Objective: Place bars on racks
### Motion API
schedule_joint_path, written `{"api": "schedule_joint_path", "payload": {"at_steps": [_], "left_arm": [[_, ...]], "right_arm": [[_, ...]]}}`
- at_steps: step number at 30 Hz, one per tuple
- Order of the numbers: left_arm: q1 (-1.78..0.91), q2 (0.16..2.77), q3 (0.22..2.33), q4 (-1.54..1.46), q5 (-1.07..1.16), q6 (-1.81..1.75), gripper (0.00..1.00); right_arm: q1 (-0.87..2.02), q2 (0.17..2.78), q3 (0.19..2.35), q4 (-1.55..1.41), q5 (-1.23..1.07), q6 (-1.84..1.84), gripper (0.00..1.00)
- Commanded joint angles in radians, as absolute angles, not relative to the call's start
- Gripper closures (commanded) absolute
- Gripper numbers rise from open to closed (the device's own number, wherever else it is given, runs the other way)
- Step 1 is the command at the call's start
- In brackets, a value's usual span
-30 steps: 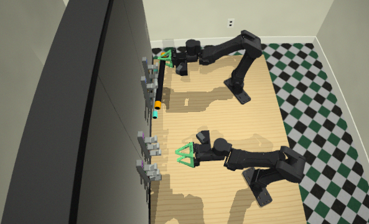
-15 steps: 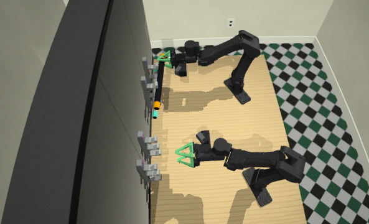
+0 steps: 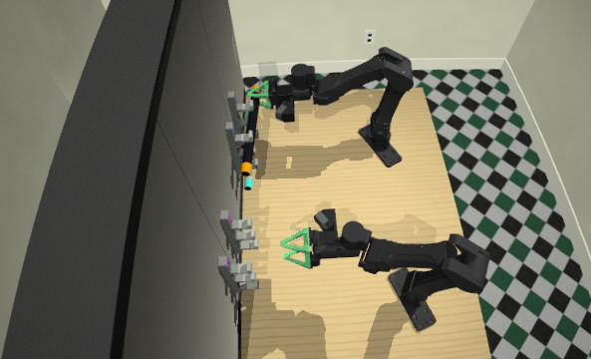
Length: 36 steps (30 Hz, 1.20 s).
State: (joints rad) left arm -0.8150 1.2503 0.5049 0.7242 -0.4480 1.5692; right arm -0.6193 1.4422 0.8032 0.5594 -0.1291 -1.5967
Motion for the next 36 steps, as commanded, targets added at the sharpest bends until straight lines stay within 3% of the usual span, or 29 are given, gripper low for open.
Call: {"api": "schedule_joint_path", "payload": {"at_steps": [1, 36], "left_arm": [[-0.807, 1.223, 0.497, 0.723, -0.444, 1.568, 0.0], [-0.807, 1.223, 0.497, 0.723, -0.443, 1.568, 0.0]], "right_arm": [[-0.607, 1.446, 0.868, 0.579, -0.124, -1.569, 1.0], [-0.591, 1.489, 0.932, 0.558, -0.107, -1.569, 1.0]]}}
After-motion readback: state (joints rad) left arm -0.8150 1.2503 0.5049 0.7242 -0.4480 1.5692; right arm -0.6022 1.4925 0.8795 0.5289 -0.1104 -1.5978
